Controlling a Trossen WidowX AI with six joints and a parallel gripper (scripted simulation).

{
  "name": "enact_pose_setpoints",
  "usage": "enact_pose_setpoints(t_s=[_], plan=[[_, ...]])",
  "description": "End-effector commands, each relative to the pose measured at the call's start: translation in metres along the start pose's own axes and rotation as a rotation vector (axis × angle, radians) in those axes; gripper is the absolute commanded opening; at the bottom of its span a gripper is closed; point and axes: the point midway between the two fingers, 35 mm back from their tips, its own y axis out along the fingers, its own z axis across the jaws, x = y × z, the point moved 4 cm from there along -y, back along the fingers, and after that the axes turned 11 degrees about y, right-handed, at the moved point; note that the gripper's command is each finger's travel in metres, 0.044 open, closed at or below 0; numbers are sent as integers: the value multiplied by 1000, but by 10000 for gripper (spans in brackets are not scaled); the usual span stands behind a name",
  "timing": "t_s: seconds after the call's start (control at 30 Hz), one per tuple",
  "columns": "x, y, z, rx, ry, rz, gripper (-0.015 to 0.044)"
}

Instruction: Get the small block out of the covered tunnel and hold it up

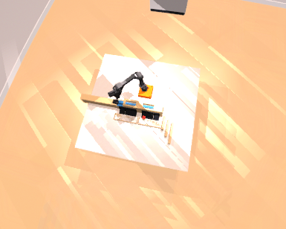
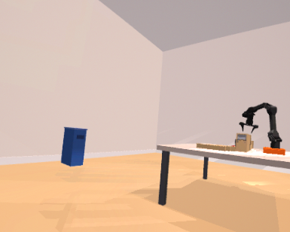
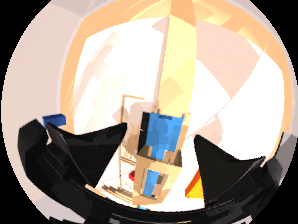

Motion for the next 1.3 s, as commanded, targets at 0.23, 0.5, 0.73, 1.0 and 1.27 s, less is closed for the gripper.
enact_pose_setpoints(t_s=[0.23, 0.5, 0.73, 1.0, 1.27], plan=[[-96, -2, 47, -14, -502, 111, 440], [-227, -18, 62, -22, -1132, 228, 440], [-315, -36, 43, -25, -1564, 297, 440], [-315, -33, 44, -25, -1564, 297, 440], [-319, -20, 44, -24, -1564, 297, 440]])
